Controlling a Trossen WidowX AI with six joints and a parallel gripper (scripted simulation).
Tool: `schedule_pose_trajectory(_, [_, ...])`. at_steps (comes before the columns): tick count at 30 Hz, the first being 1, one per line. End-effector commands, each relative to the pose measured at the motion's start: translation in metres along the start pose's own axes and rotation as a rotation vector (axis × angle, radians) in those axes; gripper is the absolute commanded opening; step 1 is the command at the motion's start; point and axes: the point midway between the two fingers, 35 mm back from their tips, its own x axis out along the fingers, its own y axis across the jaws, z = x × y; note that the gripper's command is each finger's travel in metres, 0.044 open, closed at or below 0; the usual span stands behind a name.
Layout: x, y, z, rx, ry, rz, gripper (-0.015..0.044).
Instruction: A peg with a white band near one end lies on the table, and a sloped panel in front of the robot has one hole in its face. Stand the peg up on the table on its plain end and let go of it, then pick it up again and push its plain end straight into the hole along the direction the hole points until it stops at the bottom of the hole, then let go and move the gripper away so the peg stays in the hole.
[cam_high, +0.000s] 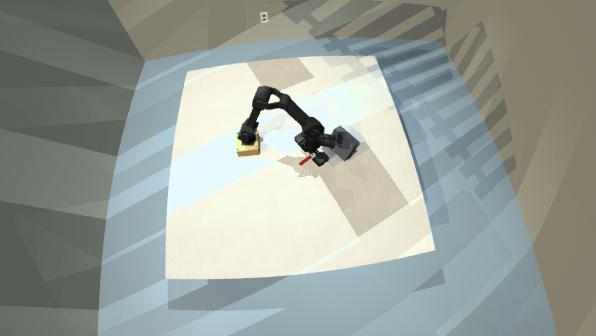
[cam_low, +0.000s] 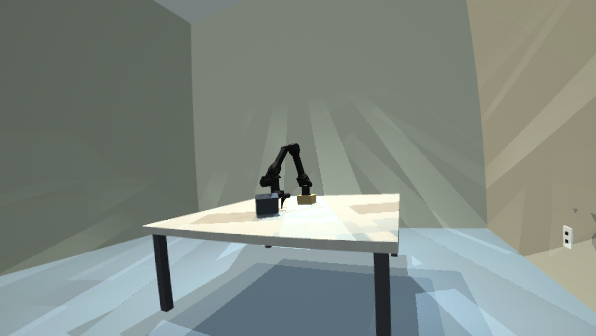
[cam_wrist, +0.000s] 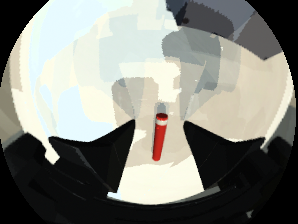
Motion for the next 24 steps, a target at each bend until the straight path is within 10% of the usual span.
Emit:
schedule_pose_trajectory(1, [0.0007,-0.0007,-0.0004,0.003,0.004,-0.004,0.0204])
schedule_pose_trajectory(5, [0.0007,-0.0007,-0.0004,0.003,0.004,-0.004,0.0110])
schedule_pose_trajectory(24, [0.0007,-0.0007,-0.0004,0.003,0.004,-0.004,0.0049])
